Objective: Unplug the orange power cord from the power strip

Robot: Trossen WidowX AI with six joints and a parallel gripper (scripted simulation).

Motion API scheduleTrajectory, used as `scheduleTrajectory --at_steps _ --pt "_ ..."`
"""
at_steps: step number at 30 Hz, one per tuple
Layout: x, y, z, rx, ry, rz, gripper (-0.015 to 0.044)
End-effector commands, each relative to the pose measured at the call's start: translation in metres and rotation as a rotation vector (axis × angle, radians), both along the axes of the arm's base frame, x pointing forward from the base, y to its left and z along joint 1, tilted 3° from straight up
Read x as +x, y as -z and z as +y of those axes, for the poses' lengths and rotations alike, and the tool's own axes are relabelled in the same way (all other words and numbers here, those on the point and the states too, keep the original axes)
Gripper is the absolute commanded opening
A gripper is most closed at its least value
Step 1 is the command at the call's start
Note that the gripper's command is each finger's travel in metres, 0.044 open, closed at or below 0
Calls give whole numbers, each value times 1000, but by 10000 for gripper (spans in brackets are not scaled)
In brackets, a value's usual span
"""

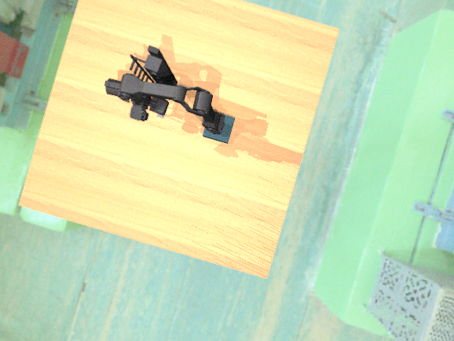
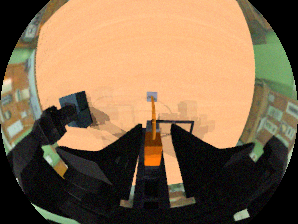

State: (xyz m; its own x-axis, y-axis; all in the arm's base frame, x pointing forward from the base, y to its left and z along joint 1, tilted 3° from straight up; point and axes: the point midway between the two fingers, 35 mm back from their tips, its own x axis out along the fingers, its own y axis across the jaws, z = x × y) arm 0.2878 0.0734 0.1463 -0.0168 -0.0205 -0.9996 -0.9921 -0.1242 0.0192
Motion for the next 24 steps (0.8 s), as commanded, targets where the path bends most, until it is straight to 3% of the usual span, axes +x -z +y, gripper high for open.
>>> scheduleTrajectory --at_steps 1,24 --pt "0 0 -2 -8 12 5 160" --pt "3 -1 -38 -11 12 4 160"
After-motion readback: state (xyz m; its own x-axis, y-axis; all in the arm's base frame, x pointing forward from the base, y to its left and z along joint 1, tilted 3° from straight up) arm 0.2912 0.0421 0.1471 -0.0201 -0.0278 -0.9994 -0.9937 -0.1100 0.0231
